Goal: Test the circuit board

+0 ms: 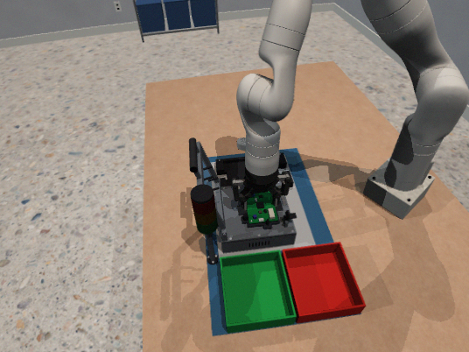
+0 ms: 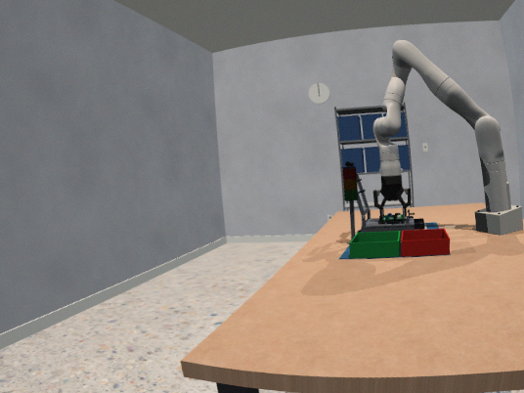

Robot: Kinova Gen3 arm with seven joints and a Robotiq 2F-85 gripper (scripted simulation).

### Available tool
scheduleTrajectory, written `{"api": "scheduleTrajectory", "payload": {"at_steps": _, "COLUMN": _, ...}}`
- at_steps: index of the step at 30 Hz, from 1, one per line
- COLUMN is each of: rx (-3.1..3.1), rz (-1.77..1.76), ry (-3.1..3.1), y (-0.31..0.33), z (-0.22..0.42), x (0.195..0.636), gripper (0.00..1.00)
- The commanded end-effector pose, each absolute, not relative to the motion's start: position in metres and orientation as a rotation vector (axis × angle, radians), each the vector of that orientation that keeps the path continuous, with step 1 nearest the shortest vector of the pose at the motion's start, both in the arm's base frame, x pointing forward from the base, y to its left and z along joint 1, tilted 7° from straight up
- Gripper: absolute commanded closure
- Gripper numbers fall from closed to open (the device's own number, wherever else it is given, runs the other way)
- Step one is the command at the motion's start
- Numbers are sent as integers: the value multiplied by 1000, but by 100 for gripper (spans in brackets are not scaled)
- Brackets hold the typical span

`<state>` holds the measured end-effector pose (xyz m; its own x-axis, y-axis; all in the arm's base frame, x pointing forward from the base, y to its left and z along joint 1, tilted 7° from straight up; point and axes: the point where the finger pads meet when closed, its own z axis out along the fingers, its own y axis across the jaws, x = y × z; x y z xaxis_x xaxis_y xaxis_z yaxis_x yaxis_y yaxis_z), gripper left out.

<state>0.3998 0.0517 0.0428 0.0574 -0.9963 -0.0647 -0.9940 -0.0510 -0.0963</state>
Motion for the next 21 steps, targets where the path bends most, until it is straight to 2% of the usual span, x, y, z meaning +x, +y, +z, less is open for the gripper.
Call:
{"api": "scheduleTrajectory", "payload": {"at_steps": 1, "rx": -2196, "rz": -32, "ry": 2080, "y": 52, "z": 43, "x": 401, "gripper": 23}}
{"api": "scheduleTrajectory", "payload": {"at_steps": 2, "rx": -2196, "rz": -32, "ry": 2080, "y": 52, "z": 43, "x": 401, "gripper": 0}}
{"api": "scheduleTrajectory", "payload": {"at_steps": 21, "rx": -2196, "rz": -32, "ry": 2080, "y": 52, "z": 43, "x": 401, "gripper": 0}}
